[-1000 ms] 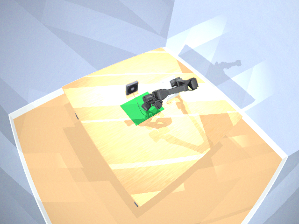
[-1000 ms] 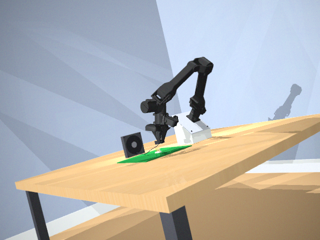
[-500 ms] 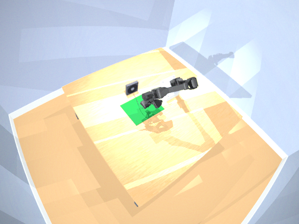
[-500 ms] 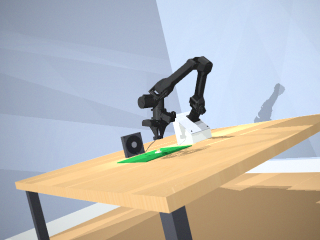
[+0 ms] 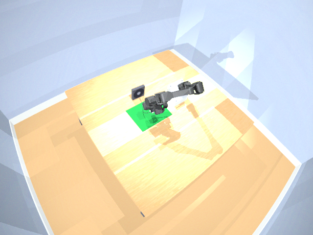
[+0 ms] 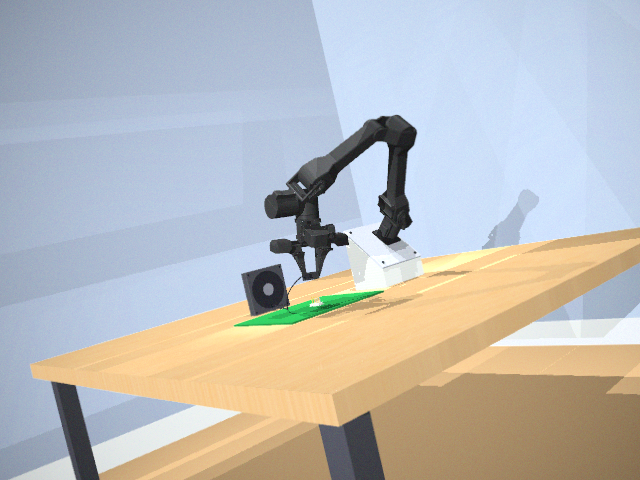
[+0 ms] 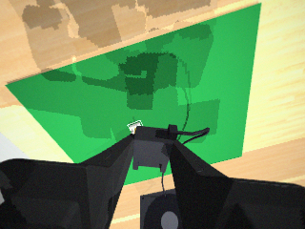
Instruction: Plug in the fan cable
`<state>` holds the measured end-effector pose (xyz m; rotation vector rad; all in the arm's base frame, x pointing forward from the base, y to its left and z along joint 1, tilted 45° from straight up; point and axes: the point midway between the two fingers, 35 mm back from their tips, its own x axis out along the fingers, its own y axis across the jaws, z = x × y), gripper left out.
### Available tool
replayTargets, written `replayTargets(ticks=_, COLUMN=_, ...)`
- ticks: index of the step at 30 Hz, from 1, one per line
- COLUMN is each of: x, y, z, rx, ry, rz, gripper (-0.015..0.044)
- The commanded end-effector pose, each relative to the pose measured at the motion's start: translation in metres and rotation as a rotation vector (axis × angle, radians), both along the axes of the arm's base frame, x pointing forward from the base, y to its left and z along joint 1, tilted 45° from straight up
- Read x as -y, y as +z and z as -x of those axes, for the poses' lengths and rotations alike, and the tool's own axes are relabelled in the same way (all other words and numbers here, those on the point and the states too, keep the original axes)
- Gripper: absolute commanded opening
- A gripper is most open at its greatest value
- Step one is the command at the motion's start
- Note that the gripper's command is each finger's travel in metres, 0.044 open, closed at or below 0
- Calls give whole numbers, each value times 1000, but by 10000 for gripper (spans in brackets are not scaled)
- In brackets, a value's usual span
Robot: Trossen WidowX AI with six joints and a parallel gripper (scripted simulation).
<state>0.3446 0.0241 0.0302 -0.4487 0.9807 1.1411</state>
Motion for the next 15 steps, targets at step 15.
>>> replayTargets(ticks=15, x=11, y=-4, z=-25, rx=-364, ry=-511, rz=-96, gripper=0)
